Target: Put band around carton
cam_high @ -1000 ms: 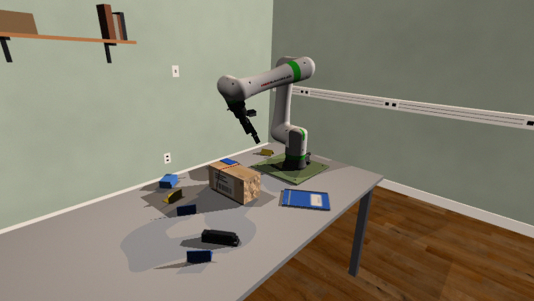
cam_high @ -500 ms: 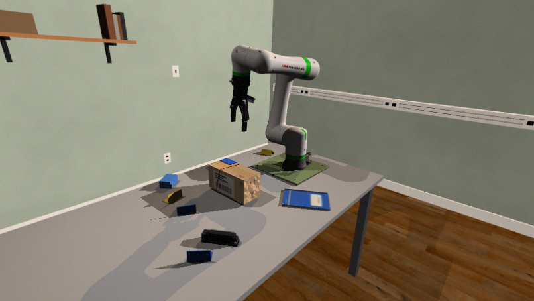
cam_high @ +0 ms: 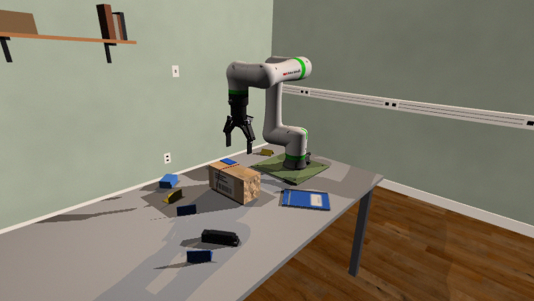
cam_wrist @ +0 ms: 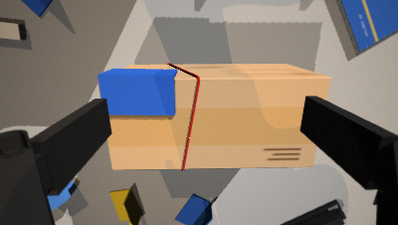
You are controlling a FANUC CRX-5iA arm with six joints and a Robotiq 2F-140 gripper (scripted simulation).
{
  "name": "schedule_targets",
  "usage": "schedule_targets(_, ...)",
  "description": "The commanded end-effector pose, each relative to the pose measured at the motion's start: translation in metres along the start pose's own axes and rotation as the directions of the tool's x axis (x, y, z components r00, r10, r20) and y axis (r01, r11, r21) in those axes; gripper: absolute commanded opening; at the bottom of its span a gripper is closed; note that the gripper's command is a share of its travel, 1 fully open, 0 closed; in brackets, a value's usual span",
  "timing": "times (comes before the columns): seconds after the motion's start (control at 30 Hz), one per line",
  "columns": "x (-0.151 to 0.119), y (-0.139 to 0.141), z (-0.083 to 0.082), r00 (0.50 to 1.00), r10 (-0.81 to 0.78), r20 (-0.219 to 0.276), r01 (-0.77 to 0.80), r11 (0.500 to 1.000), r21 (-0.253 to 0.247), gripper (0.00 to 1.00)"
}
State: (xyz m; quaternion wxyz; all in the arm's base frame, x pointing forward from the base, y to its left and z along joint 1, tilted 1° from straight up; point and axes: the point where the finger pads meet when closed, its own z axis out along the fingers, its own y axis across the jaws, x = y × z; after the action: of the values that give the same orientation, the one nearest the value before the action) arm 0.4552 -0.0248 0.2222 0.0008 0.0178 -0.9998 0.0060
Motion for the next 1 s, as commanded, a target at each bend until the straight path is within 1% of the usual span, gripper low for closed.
schedule_targets(0.0,-0.001,0.000,-0.001,1.000,0.000,0.002,0.000,1.000,0.000,1.00)
schedule_targets(0.33,-0.001,0.000,0.000,1.000,0.002,0.002,-0.002,1.000,0.000,1.00)
schedule_targets(0.4,-0.001,-0.001,0.006,0.999,0.037,0.001,-0.037,0.999,0.000,1.00)
schedule_targets(0.53,0.001,-0.006,0.027,0.987,0.164,0.000,-0.164,0.987,0.002,1.00)
schedule_targets(0.67,0.001,-0.006,0.029,0.984,0.177,0.000,-0.177,0.984,0.002,1.00)
schedule_targets(0.7,0.001,-0.006,0.029,0.984,0.177,0.000,-0.177,0.984,0.002,0.18)
schedule_targets(0.97,0.001,-0.006,0.029,0.984,0.177,0.000,-0.177,0.984,0.002,0.18)
